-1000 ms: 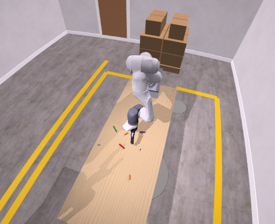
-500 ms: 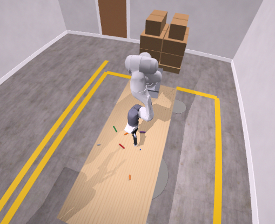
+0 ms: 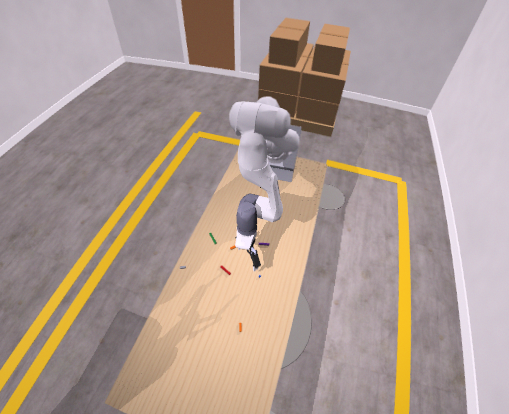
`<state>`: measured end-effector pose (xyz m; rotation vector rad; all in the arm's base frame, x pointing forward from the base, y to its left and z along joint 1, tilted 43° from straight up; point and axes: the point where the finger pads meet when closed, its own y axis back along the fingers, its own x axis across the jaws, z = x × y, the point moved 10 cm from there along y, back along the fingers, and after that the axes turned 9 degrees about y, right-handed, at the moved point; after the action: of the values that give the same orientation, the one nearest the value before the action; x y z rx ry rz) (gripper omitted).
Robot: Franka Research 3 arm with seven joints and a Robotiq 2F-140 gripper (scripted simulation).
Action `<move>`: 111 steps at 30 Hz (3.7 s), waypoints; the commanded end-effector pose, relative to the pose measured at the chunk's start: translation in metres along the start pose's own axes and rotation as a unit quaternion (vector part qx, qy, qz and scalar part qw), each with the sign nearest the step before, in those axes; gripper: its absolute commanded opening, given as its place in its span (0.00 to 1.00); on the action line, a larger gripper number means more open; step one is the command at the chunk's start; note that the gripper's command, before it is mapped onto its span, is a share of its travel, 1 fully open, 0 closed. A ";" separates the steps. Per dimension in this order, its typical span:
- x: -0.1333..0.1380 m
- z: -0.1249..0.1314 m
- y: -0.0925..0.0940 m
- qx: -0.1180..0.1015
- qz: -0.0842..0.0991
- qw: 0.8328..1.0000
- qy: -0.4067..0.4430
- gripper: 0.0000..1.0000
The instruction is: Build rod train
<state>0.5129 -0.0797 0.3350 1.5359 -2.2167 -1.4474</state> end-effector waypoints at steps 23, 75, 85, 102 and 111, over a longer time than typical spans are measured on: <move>-0.009 -0.005 -0.001 -0.006 -0.002 0.949 0.316 1.00; -0.014 -0.012 -0.002 -0.010 0.015 0.738 0.675 1.00; -0.014 -0.012 -0.002 -0.010 0.015 0.738 0.675 1.00; -0.014 -0.012 -0.002 -0.010 0.015 0.738 0.675 1.00; -0.014 -0.012 -0.002 -0.010 0.015 0.738 0.675 1.00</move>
<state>0.5277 -0.0761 0.3453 1.6191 -1.2197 -0.0469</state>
